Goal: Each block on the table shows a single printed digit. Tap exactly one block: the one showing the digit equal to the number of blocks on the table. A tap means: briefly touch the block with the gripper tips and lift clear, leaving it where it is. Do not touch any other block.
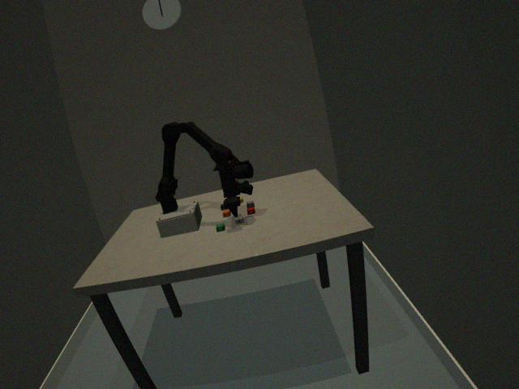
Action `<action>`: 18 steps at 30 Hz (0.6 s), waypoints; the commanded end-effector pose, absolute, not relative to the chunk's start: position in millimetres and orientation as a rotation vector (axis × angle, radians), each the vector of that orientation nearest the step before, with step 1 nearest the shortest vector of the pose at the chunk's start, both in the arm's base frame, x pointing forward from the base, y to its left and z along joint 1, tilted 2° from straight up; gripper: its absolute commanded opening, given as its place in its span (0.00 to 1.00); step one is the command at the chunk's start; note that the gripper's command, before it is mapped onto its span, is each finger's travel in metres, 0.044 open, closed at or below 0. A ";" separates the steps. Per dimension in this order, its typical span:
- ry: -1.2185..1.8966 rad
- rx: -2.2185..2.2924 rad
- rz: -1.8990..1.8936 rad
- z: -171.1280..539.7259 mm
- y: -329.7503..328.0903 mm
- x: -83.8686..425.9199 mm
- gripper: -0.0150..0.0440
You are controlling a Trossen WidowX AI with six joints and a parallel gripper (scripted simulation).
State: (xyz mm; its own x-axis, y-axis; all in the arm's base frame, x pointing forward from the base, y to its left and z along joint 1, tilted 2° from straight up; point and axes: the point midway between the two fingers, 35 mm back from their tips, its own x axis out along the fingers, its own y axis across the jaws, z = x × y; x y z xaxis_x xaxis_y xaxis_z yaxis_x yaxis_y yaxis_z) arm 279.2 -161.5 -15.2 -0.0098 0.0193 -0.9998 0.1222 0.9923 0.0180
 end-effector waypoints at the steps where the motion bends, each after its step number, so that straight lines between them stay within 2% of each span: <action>1: 1.562 0.106 -0.089 0.7 -163.8 282.9 0.29; 3: 1.562 0.106 -0.089 0.7 -163.8 282.9 0.29; 6: 1.561 0.107 -0.089 6.6 -142.7 294.2 0.42; 12: 1.558 0.111 -0.084 30.8 -50.2 322.0 0.69; 18: 1.557 0.117 -0.078 55.1 45.8 319.6 0.93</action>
